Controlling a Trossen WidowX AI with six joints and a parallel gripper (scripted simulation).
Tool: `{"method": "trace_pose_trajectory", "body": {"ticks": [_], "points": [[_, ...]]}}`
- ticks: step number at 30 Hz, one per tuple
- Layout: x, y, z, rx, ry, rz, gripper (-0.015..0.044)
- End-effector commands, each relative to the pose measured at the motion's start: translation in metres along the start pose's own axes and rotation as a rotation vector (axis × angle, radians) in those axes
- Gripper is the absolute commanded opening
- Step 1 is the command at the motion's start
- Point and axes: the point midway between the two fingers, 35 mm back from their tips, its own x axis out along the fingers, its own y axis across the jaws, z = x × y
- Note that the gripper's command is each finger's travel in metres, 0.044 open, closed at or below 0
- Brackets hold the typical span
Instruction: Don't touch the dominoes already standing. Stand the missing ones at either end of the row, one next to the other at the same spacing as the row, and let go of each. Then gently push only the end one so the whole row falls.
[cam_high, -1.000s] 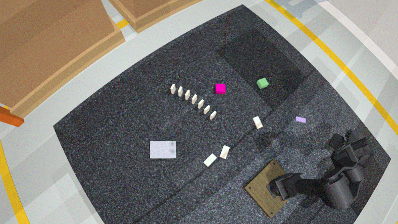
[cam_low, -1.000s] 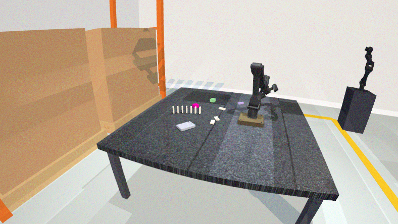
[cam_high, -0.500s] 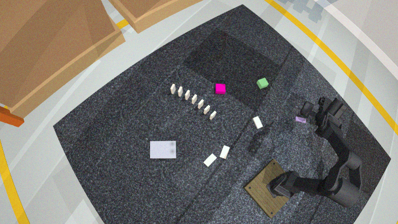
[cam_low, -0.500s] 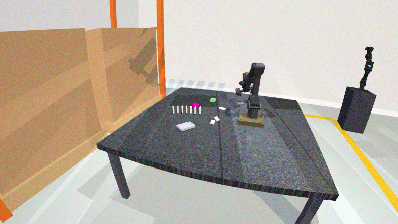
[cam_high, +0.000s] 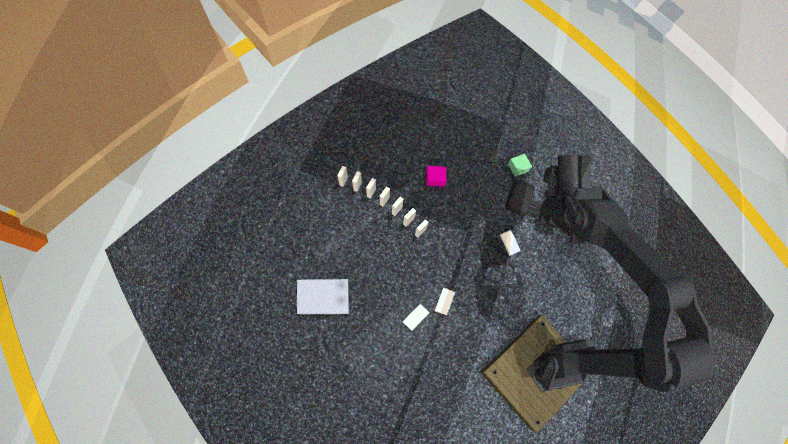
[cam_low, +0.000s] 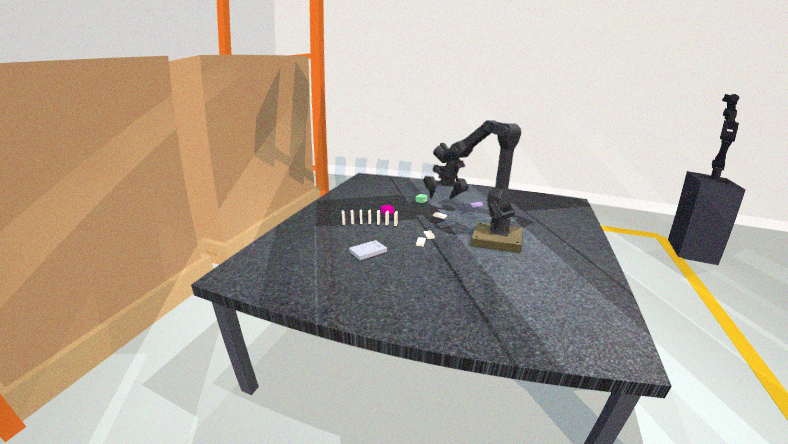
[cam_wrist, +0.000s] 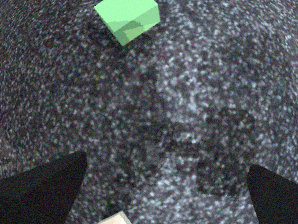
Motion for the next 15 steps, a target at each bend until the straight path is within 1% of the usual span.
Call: {"method": "trace_pose_trajectory", "body": {"ticks": [1,8,12,15], "points": [[-0.014,0.054,-0.037,0.019,0.13,0.038,0.044],[-0.055,0.118,-0.116,0.034,0.329,-0.007,0.044],[-0.086,0.137,-0.163,0.03,0.406,-0.081,0.044],[-0.1,0.14,-0.185,0.027,0.425,-0.113,0.044]]}}
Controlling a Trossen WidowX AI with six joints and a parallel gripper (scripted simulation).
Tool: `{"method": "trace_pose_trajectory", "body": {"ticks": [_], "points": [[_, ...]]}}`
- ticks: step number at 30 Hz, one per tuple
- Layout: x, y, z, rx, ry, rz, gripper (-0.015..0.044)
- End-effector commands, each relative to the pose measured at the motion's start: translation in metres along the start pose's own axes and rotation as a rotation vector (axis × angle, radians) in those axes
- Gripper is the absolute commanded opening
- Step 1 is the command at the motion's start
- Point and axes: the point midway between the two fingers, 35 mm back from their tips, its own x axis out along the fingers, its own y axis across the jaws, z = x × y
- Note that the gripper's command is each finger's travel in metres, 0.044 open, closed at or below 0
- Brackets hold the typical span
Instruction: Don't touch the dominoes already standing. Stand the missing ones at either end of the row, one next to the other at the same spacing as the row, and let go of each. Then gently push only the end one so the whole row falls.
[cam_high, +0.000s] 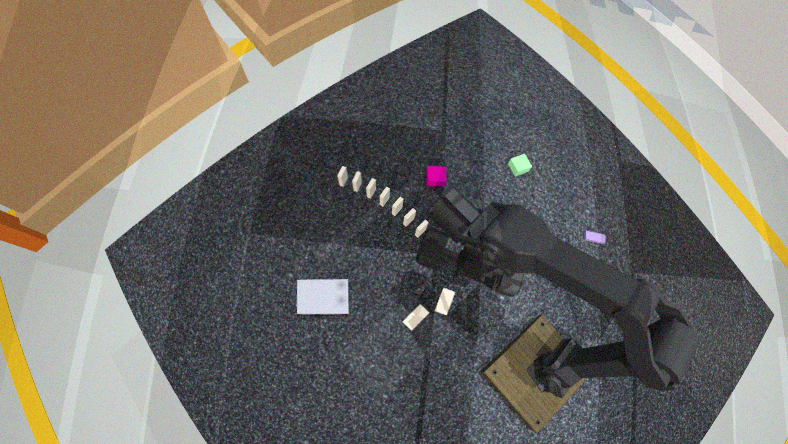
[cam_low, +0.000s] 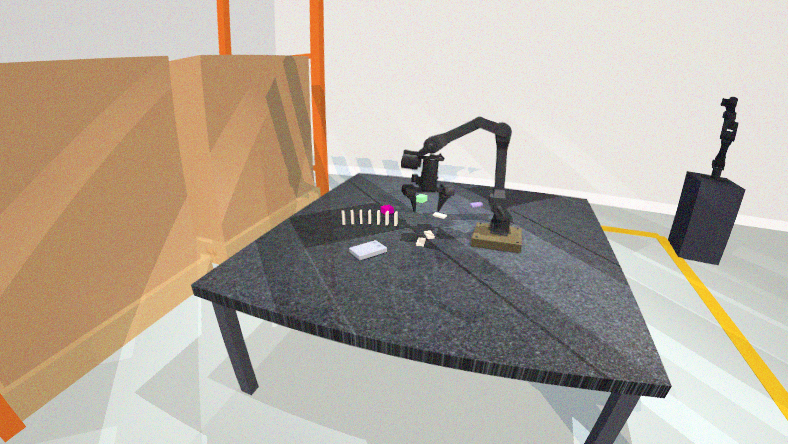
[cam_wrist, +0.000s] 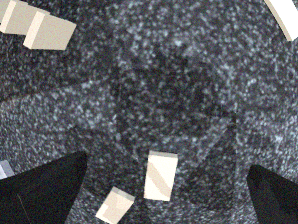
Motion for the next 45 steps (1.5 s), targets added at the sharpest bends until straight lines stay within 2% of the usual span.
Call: {"method": "trace_pose_trajectory", "body": {"ticks": [1,6,14,33,45], "points": [[-0.008,0.003,-0.032,0.014,0.028,-0.048,0.044],[-0.002,0.003,-0.032,0.014,0.028,-0.048,0.044],[0.056,-0.001,-0.034,0.014,0.028,-0.048,0.044],[0.073,0.0,-0.036,0.014,0.028,-0.048,0.044],[0.073,0.0,-0.036,0.014,0.028,-0.048,0.0125]]}}
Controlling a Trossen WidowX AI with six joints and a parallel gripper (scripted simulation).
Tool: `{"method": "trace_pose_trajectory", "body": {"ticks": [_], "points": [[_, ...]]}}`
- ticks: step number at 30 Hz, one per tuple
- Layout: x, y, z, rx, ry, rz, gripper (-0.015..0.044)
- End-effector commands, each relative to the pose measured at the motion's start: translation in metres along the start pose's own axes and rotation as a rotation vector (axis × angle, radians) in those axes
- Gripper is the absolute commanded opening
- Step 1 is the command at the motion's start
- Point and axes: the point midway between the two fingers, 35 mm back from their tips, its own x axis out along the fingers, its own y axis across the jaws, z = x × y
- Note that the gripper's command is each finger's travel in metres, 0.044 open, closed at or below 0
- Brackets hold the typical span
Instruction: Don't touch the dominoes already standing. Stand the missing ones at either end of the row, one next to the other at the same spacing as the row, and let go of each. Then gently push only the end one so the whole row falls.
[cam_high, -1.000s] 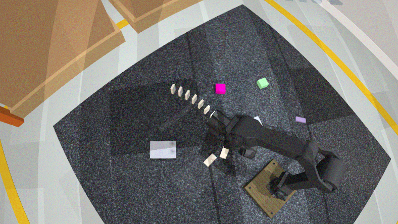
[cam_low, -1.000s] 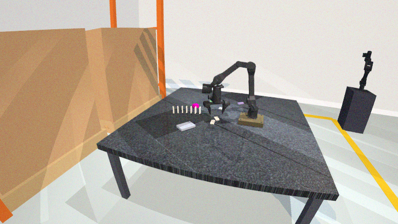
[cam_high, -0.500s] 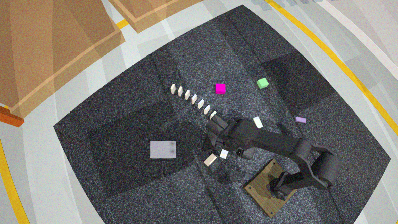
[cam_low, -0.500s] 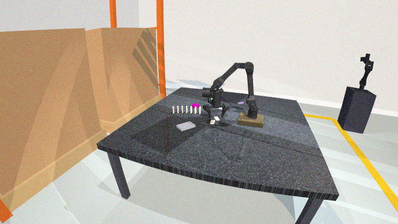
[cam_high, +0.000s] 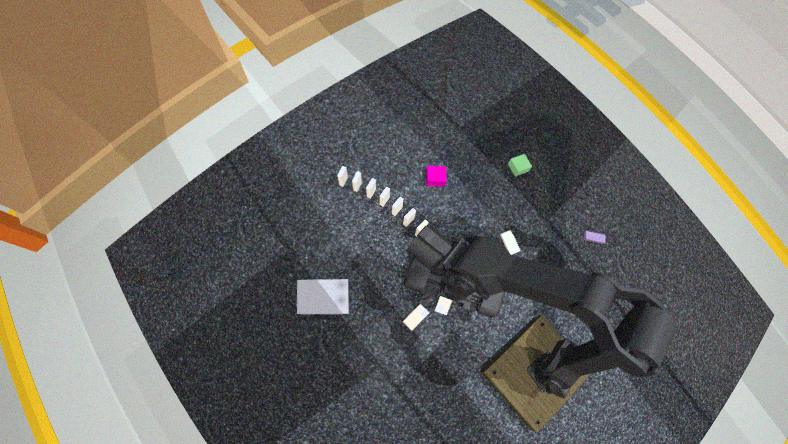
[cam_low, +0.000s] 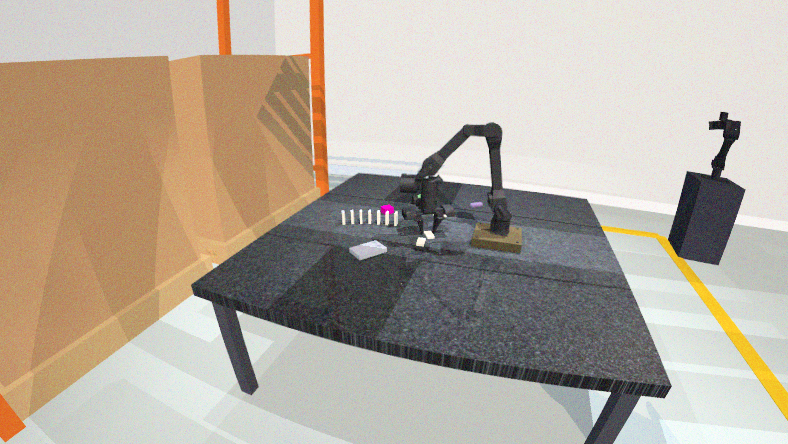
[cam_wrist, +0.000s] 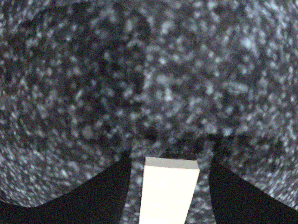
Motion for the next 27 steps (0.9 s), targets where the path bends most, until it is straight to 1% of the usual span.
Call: {"method": "trace_pose_trajectory", "body": {"ticks": [1,10,12,20,24,25,27], "points": [[0.0,0.0,0.0,0.003,0.001,0.002,0.0107],[0.0,0.0,0.0,0.003,0.001,0.002,0.0107],[-0.007,0.0,0.0,0.003,0.001,0.002,0.0107],[-0.093,-0.001,0.007,0.003,0.001,0.003,0.0107],[-0.143,-0.001,0.011,0.003,0.001,0.003,0.0107],[-0.153,-0.002,0.011,0.003,0.001,0.003,0.0107],[-0.16,-0.002,0.012,0.003,0.001,0.003,0.0107]]}}
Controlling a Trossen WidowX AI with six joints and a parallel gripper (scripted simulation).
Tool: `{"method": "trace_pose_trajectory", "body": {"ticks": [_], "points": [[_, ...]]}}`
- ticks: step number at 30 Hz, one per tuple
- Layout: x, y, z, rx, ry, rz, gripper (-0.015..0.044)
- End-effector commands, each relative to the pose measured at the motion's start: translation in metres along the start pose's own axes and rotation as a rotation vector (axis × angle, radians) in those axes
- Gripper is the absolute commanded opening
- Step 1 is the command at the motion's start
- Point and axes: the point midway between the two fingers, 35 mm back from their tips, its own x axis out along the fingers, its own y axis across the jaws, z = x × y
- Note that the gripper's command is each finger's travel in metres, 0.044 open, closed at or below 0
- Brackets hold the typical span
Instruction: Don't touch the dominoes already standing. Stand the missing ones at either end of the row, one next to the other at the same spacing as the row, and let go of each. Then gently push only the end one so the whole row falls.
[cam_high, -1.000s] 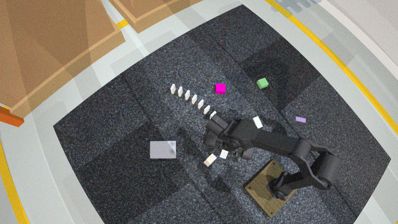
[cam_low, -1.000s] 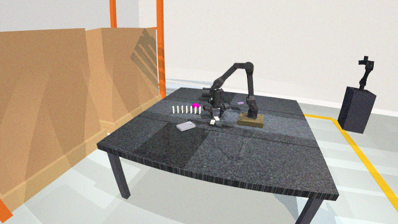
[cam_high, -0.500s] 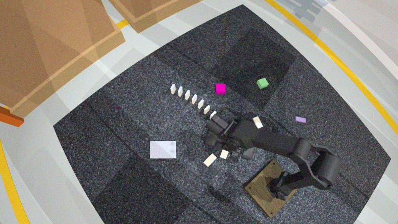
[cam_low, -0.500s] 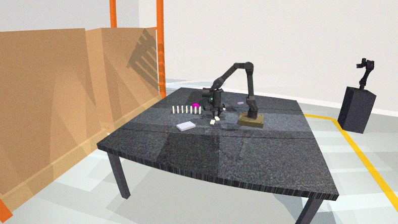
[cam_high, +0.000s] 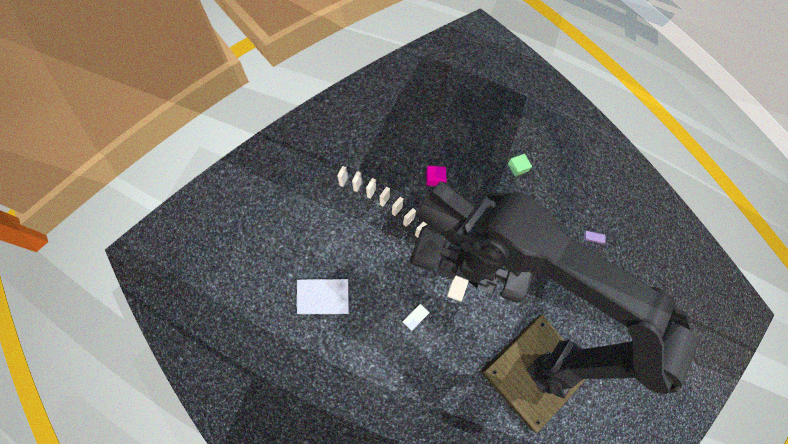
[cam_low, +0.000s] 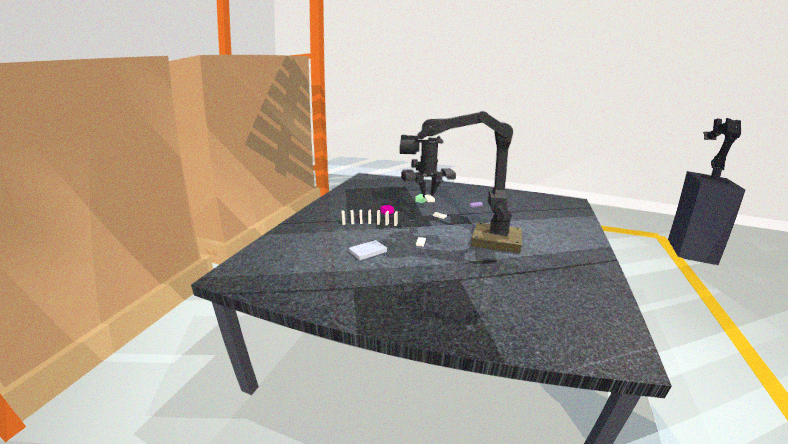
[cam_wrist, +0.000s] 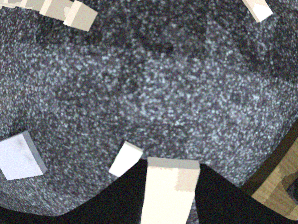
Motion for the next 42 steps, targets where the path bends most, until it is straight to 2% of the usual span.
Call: {"method": "trace_pose_trajectory", "body": {"ticks": [1,5,8,14,21,29,42], "points": [[-0.024,-0.003,0.001,-0.002,0.003,-0.003,0.0107],[-0.024,0.001,-0.003,-0.03,0.005,0.001,0.0107],[-0.025,0.023,-0.023,-0.176,0.012,0.023,0.0107],[-0.029,0.068,-0.088,-0.583,0.021,0.043,0.0107],[-0.028,0.095,-0.19,-1.146,0.018,0.019,0.0107],[-0.026,0.097,-0.193,-1.166,0.006,0.026,0.0107],[0.0,0.129,-0.207,-1.267,-0.208,0.174,0.0107]]}}
